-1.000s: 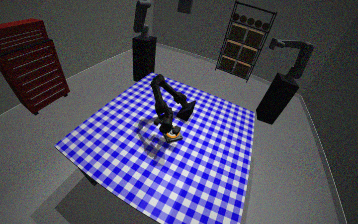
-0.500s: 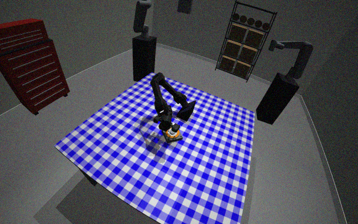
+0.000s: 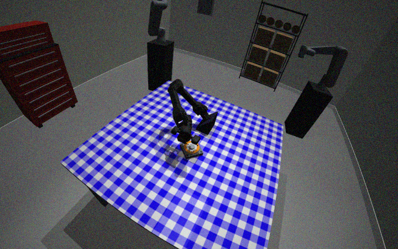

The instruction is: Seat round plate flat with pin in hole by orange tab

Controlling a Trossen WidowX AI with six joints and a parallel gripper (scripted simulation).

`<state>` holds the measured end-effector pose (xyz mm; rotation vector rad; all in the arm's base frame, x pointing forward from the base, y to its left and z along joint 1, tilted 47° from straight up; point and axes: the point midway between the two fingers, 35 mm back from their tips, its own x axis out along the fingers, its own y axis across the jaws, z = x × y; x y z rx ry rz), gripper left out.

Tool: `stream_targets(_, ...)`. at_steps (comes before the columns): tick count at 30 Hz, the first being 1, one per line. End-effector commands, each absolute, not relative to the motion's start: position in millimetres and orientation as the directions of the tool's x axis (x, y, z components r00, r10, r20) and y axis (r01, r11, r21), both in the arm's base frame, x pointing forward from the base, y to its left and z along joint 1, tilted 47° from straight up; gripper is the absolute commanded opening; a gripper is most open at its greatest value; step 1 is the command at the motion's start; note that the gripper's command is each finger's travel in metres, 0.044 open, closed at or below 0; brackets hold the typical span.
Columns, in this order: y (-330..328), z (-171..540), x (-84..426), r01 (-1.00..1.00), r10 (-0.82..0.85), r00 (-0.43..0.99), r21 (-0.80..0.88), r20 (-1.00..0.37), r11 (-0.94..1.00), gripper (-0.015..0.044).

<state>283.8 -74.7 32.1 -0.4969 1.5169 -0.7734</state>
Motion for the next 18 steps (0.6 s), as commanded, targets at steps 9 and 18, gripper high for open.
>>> stream_targets(9,-71,31,266,0.138,-0.715,-0.111,-0.724,-0.690,0.676,0.0000)
stream_targets(18,-68,30,261,0.138,-0.715,-0.112,-0.724,-0.690,0.676,0.0000)
